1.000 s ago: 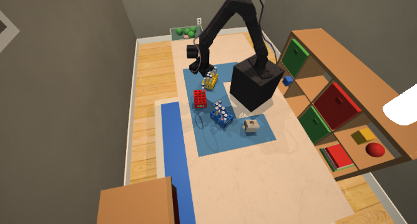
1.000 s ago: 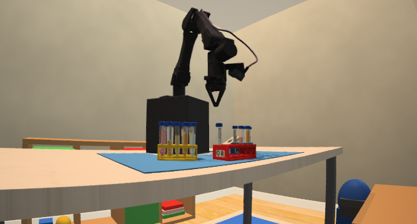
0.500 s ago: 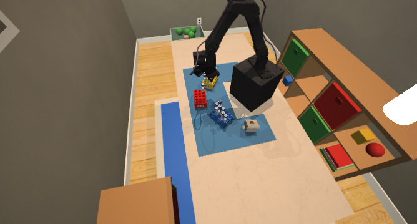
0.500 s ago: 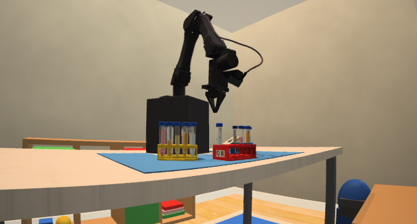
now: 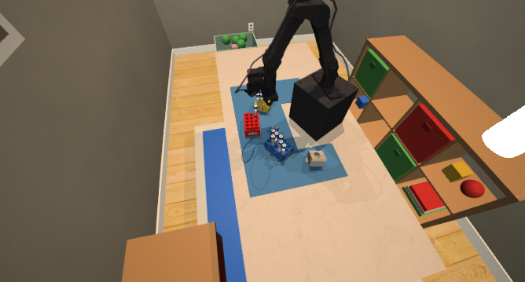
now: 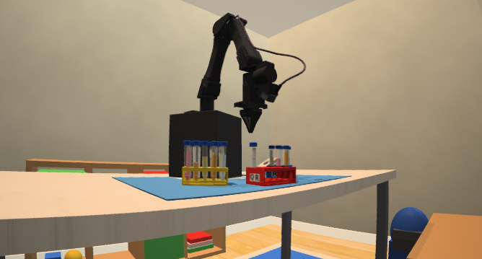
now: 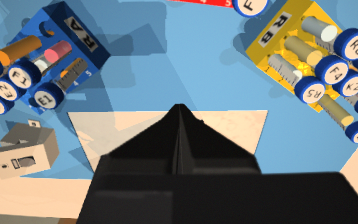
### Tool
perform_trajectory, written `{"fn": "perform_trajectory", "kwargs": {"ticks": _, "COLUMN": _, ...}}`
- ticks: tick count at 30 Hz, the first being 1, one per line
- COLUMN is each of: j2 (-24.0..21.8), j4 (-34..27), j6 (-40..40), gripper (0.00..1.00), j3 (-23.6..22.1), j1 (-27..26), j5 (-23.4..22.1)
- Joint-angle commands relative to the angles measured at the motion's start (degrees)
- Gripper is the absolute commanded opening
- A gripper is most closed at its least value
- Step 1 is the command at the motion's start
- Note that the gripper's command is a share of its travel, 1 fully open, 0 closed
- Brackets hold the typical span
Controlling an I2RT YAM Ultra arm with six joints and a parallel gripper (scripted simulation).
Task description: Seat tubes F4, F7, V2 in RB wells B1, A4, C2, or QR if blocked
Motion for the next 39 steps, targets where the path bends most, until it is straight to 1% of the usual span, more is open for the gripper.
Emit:
{"fn": "perform_trajectory", "kwargs": {"ticks": 1, "j2": -1.21, "j4": 1.43, "j6": 1.77, "gripper": 0.00, "j3": 1.24, "j1": 0.28, "j5": 0.45}}
{"fn": "perform_trajectory", "kwargs": {"ticks": 2, "j2": -0.21, "j4": 1.51, "j6": 1.83, "gripper": 0.00, "j3": 1.27, "j1": 0.33, "j5": 0.33}}
{"fn": "perform_trajectory", "kwargs": {"ticks": 8, "j2": -0.21, "j4": 1.52, "j6": 1.85, "gripper": 0.00, "j3": 1.34, "j1": 0.32, "j5": 0.33}}
{"fn": "perform_trajectory", "kwargs": {"ticks": 9, "j2": -0.29, "j4": 0.82, "j6": 1.44, "gripper": 0.00, "j3": 0.31, "j1": 0.08, "j5": 0.11}}
{"fn": "perform_trajectory", "kwargs": {"ticks": 19, "j2": -0.29, "j4": 0.82, "j6": 1.44, "gripper": 0.00, "j3": 0.32, "j1": 0.08, "j5": 0.11}}
{"fn": "perform_trajectory", "kwargs": {"ticks": 20, "j2": -0.11, "j4": 1.52, "j6": -0.80, "gripper": 0.00, "j3": 1.44, "j1": 0.44, "j5": 0.40}}
{"fn": "perform_trajectory", "kwargs": {"ticks": 33, "j2": -0.10, "j4": 1.46, "j6": -24.72, "gripper": 0.00, "j3": 1.42, "j1": 0.79, "j5": 0.47}}
{"fn": "perform_trajectory", "kwargs": {"ticks": 35, "j2": -0.10, "j4": 1.46, "j6": -24.72, "gripper": 0.00, "j3": 1.42, "j1": 0.79, "j5": 0.47}}
{"fn": "perform_trajectory", "kwargs": {"ticks": 39, "j2": -0.10, "j4": 1.44, "j6": -32.54, "gripper": 0.00, "j3": 1.42, "j1": 0.73, "j5": 0.35}}
